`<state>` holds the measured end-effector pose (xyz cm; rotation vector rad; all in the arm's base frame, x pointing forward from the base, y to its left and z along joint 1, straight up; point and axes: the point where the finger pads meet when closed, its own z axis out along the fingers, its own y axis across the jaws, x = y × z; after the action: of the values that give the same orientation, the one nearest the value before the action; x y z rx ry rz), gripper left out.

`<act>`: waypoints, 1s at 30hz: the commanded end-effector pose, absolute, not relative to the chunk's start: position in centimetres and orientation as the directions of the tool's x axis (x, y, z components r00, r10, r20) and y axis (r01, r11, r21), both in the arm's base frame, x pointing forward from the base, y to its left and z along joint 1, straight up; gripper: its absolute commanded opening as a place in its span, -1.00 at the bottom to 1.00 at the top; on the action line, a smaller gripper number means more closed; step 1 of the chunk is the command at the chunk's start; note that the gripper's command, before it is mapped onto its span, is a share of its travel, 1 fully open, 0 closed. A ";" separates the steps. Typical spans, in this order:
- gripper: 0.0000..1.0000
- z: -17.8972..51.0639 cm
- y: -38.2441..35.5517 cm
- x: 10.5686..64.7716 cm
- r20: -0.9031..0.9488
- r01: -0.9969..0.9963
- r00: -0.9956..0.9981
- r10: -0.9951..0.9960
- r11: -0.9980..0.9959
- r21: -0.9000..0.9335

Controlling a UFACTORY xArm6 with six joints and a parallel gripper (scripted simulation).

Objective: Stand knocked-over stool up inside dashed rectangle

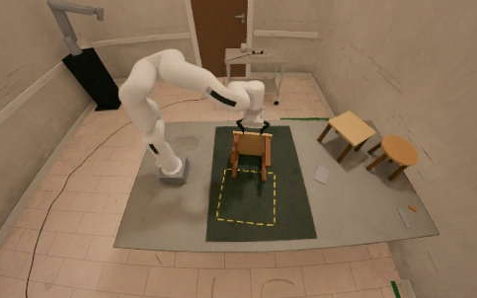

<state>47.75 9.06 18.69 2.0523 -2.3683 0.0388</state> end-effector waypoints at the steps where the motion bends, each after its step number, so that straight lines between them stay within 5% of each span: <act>1: 1.00 18.8 9.4 47.9 -0.006 -0.992 -0.129 -0.992 0.129 -0.006; 6: 1.00 18.8 9.4 47.9 -0.006 -0.992 -0.129 -0.992 0.129 -0.006; 7: -0.10 18.8 9.4 47.9 -0.006 -0.992 -0.129 -0.992 0.129 -0.006; 22: -0.10 18.8 10.3 48.1 -0.017 -0.844 -0.537 -0.843 0.537 0.002; 30: -0.10 18.8 11.4 48.3 -0.027 -0.559 -0.829 -0.559 0.829 0.026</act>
<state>48.06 10.71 18.64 1.2716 -2.8931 -0.0679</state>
